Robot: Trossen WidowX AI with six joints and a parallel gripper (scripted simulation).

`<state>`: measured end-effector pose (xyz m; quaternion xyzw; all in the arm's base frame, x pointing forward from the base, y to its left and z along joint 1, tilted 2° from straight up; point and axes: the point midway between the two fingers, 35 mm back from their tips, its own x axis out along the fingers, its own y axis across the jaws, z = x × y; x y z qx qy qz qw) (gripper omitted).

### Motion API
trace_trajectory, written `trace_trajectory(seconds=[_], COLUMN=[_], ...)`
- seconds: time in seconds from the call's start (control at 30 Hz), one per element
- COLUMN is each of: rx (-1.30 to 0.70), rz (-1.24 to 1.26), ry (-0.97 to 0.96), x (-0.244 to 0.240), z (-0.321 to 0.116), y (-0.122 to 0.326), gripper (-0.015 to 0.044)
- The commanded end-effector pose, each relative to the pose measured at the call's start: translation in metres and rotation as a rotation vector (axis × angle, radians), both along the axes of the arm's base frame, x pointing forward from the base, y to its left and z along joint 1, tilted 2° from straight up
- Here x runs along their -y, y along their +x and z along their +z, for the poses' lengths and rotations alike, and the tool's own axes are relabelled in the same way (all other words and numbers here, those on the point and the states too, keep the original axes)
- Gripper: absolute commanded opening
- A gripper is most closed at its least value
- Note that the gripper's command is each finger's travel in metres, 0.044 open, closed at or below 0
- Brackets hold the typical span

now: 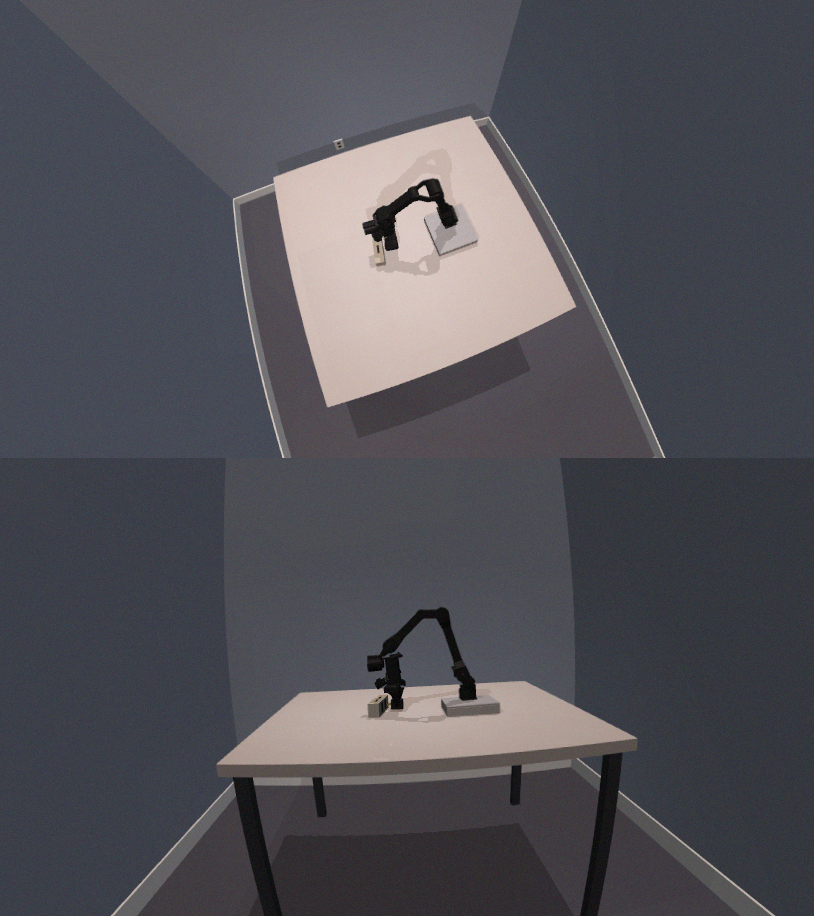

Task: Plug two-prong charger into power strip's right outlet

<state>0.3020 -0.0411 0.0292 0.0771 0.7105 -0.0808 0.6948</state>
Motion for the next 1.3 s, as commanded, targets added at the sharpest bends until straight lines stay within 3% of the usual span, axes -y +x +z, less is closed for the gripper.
trace_trajectory(seconds=[0.0, 1.27], rx=[0.002, 0.003], rz=[0.004, 0.004], ry=[-0.004, -0.004], x=[0.001, 0.002], z=[0.0014, 0.0019], y=[0.0017, 0.0057], gripper=[0.0, 0.0])
